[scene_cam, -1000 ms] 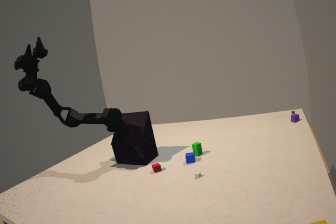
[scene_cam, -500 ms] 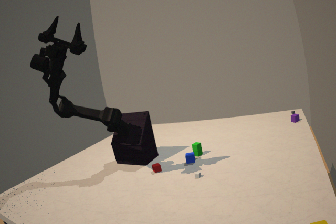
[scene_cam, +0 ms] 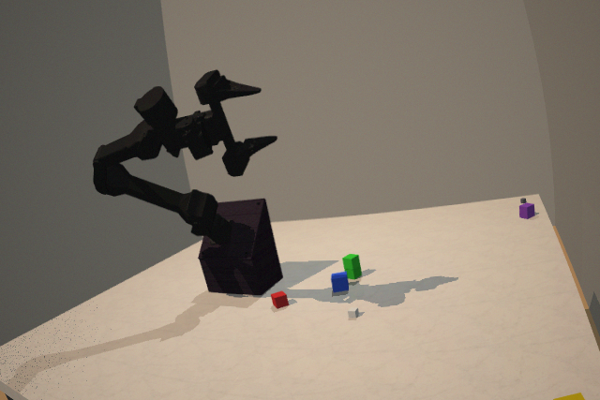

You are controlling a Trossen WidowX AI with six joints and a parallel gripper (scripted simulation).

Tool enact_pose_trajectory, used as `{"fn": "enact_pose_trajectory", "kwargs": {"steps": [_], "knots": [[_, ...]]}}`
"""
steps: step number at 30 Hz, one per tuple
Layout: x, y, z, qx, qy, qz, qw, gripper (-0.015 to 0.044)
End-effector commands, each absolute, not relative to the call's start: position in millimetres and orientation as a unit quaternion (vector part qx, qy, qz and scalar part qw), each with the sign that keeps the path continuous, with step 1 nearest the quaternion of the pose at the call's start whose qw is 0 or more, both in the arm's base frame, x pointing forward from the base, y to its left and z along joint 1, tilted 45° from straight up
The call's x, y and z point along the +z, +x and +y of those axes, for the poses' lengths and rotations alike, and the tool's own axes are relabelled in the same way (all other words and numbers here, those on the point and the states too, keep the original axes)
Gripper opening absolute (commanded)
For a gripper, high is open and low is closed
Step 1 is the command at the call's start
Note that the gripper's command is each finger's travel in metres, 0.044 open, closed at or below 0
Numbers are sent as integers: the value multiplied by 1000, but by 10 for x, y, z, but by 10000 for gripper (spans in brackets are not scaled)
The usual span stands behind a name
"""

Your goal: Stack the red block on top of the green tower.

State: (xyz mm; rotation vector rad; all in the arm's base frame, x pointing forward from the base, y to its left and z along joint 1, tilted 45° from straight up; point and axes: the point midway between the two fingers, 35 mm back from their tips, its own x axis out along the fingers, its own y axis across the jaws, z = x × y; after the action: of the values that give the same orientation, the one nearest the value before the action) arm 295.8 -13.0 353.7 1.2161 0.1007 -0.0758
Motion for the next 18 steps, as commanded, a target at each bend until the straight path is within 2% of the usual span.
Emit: {"fn": "enact_pose_trajectory", "kwargs": {"steps": [1, 8, 18], "knots": [[2826, 3090, -329, -152, 534, 113, 824, 440], [1719, 2984, -574, -321, 430, 240, 809, 440], [668, 2260, -897, -486, 183, 420, 744, 440]]}}
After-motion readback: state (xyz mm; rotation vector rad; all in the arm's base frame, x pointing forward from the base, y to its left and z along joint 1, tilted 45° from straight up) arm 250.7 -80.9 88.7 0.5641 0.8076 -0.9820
